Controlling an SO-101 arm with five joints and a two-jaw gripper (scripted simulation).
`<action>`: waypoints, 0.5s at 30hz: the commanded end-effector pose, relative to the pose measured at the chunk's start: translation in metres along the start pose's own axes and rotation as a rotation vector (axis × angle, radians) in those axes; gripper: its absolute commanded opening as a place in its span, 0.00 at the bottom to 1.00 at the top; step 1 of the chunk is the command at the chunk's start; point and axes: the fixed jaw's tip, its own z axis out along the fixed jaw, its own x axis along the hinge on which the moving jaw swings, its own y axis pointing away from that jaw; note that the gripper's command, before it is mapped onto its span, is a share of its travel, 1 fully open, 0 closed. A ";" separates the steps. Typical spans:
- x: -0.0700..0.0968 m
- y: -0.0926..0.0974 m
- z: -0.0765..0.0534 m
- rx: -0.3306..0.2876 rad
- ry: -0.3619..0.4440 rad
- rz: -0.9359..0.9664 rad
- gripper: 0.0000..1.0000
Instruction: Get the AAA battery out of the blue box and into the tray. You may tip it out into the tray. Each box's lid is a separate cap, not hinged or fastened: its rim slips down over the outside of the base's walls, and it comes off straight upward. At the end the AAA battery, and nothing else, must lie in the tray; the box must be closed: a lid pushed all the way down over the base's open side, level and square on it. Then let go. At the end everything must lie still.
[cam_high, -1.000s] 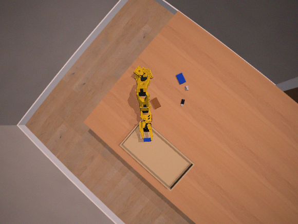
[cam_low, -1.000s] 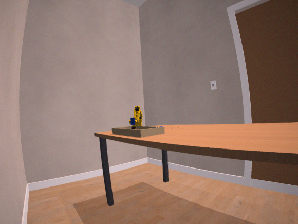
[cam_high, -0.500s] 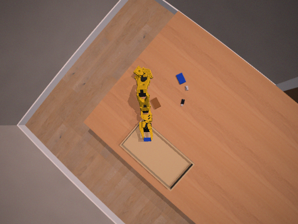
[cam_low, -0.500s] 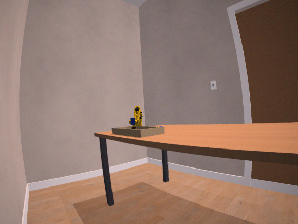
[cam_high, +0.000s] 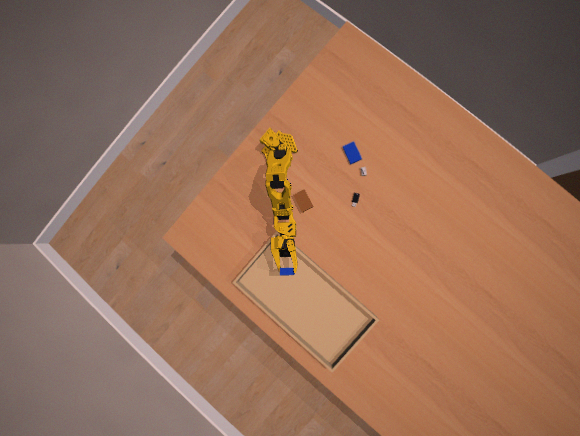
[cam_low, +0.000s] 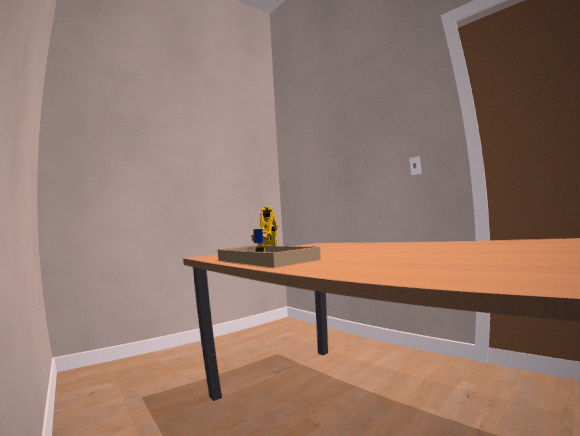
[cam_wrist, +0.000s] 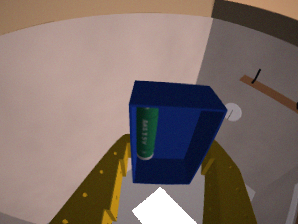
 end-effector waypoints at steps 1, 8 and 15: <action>0.017 -0.006 0.005 0.017 0.073 0.014 0.20; 0.017 -0.006 0.005 0.017 0.074 0.015 0.20; 0.020 -0.006 0.003 0.016 0.095 0.016 0.20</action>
